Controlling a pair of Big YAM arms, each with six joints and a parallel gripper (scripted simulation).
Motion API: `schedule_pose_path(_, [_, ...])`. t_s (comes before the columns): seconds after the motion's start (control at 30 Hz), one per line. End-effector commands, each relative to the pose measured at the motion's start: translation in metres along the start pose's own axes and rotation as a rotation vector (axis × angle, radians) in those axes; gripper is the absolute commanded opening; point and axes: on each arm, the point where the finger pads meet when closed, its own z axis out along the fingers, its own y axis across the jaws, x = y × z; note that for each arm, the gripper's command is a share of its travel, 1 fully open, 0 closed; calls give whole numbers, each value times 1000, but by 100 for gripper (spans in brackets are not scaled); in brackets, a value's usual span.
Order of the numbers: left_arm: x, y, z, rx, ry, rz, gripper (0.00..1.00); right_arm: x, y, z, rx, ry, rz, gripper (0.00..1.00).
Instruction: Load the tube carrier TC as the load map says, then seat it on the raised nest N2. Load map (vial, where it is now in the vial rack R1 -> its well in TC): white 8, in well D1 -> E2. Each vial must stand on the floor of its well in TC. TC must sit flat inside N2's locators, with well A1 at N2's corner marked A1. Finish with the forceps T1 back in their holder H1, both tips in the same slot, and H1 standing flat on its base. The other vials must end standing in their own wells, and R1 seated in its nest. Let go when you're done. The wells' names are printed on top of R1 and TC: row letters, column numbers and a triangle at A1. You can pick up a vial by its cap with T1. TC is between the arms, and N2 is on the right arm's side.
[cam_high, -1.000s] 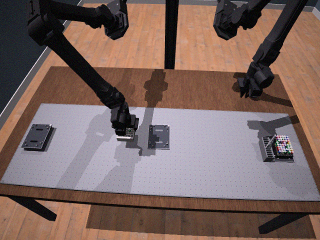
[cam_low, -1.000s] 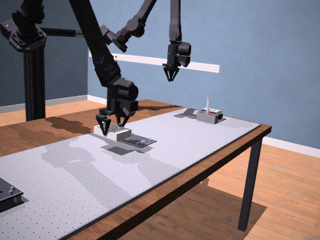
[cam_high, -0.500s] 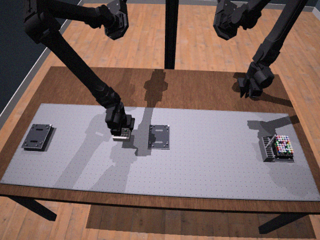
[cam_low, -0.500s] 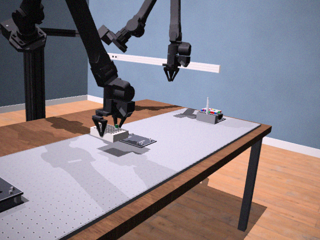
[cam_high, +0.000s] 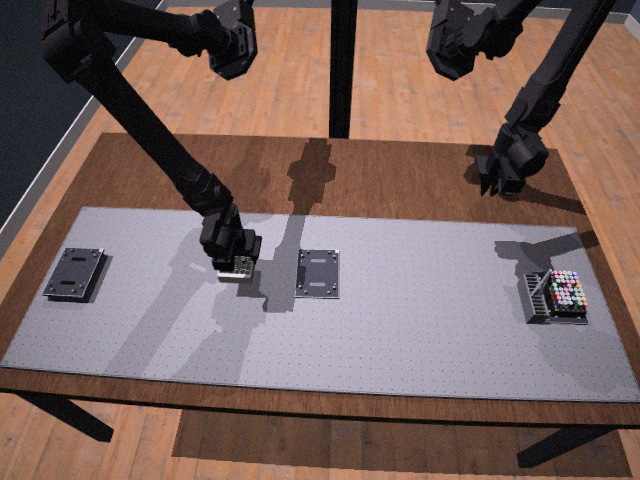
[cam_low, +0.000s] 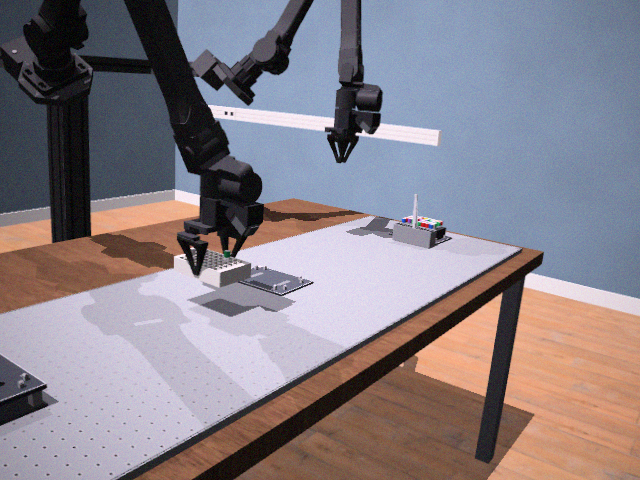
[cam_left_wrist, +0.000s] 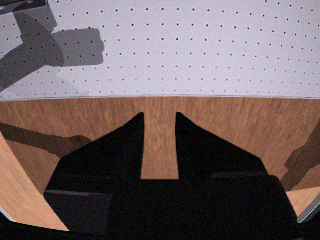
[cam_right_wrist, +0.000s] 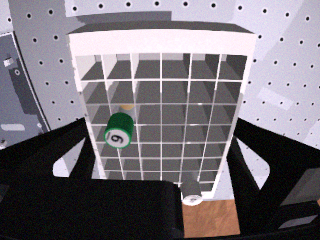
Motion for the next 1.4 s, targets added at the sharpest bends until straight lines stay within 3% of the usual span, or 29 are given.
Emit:
schedule_pose_path(0.0, [-5, 3, -1, -5, -10, -14, 24, -11, -17, -9, 6, -25, 0, 0])
schedule_pose_path(0.27, [-5, 3, -1, -5, -10, -14, 24, -12, -17, -13, -4, -29, -16, 0])
schedule_pose_path(0.67, [-5, 3, -1, -5, -10, -14, 24, -10, -46, -10, 6, -14, -6, 0])
schedule_pose_path(0.83, [-5, 3, -1, -5, -10, -14, 24, -14, -39, -15, -7, -26, -23, 0])
schedule_pose_path(0.9, [-5, 3, -1, -5, -10, -14, 24, -10, -55, -10, 6, -13, -6, 0])
schedule_pose_path(1.37, [-5, 3, -1, -5, -10, -14, 24, -12, -74, -10, 5, -16, -8, 0])
